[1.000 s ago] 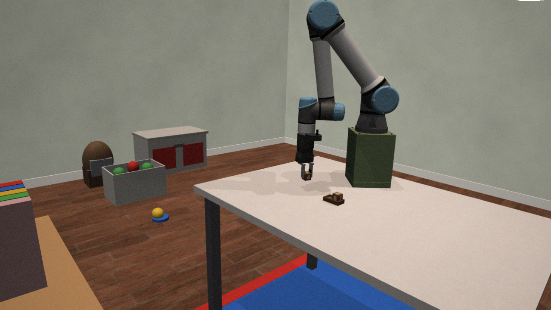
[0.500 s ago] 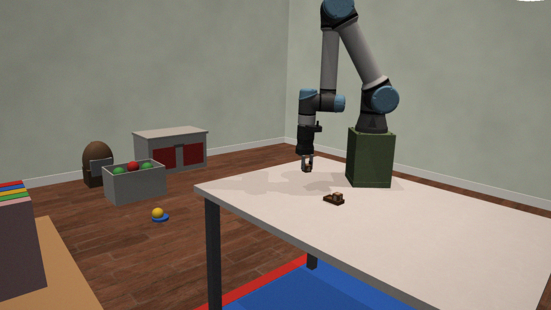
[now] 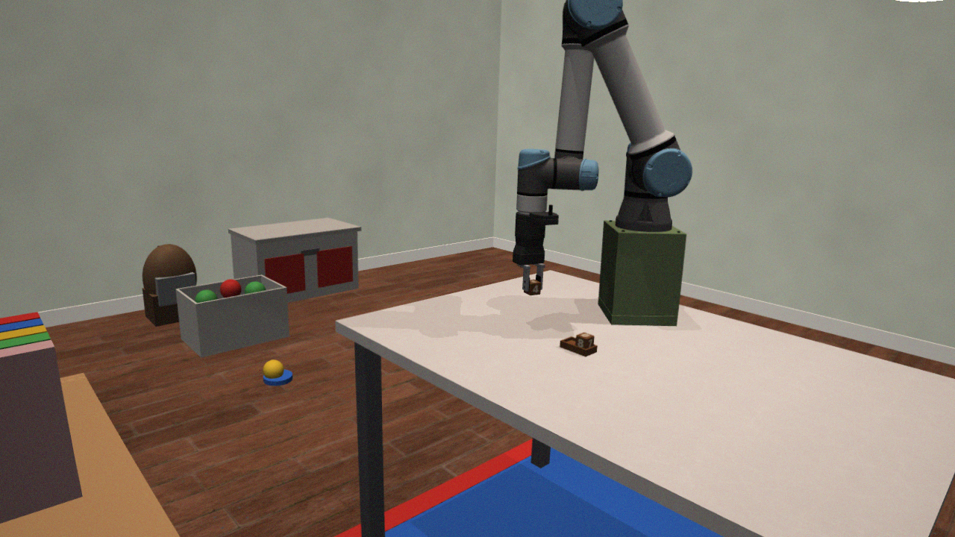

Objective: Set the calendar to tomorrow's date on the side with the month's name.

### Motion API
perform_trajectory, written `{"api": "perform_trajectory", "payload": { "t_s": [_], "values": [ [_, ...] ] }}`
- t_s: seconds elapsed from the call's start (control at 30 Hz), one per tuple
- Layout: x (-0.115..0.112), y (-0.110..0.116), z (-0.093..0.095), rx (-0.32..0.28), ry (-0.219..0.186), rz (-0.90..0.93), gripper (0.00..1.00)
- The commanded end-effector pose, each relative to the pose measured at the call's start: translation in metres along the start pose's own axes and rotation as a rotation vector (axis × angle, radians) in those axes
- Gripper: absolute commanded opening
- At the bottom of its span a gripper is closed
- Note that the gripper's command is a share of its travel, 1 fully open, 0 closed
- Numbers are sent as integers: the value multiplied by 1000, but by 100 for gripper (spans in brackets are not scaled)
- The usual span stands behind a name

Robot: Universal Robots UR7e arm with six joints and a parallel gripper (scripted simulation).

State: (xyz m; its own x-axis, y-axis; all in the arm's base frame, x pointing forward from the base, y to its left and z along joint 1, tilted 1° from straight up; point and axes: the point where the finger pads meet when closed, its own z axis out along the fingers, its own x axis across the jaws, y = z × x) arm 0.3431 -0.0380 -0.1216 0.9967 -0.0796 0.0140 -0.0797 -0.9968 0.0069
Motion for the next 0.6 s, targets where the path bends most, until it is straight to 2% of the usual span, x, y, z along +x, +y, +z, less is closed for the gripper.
{"api": "perform_trajectory", "payload": {
  "t_s": [0.0,0.4,0.57],
  "values": [
    [-2,-2,0,1,-3,-1,60],
    [-2,-3,0,1,-2,-41,60],
    [-1,-6,0,0,0,-128,60]
  ]
}}
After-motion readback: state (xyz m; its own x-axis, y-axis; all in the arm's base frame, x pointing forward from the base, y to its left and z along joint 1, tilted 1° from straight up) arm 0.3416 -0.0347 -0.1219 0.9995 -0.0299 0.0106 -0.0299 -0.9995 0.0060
